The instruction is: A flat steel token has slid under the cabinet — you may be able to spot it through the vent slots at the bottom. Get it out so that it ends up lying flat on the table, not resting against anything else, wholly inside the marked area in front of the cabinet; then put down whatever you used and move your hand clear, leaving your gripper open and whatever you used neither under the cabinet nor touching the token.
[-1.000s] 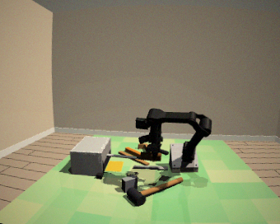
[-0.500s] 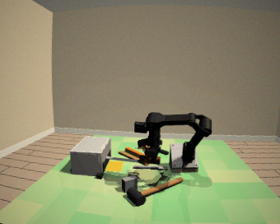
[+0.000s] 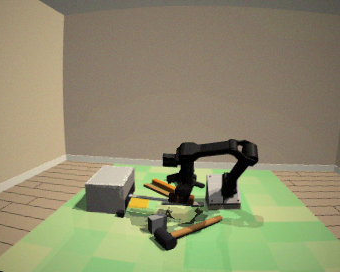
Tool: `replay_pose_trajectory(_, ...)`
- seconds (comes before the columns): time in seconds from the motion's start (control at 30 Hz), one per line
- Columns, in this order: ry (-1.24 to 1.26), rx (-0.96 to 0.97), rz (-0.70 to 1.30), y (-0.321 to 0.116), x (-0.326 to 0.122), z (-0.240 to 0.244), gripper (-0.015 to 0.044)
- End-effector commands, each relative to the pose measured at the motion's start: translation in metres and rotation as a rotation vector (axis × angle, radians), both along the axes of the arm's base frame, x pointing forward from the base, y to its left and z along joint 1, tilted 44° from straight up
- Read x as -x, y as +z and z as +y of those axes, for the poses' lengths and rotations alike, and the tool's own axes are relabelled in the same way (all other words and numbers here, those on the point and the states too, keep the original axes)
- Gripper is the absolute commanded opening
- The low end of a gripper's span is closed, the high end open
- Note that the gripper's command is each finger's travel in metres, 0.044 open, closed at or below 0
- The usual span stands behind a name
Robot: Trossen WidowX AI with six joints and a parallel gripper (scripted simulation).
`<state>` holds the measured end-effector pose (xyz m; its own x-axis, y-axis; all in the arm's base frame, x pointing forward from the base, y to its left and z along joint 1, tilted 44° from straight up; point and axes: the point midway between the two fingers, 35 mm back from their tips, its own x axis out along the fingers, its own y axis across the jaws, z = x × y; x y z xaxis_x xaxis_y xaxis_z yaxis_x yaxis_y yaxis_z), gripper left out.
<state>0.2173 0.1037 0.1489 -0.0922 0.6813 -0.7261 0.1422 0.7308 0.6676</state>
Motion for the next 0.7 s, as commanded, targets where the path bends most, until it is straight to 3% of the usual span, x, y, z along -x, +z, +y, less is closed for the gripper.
replay_pose_trajectory(0.0, -0.012, -0.004, -0.004, -0.003, -0.001, 0.003, 0.0000)
replay_pose_trajectory(0.67, -0.013, -0.006, -0.004, -0.024, 0.001, 0.025, 0.0000)
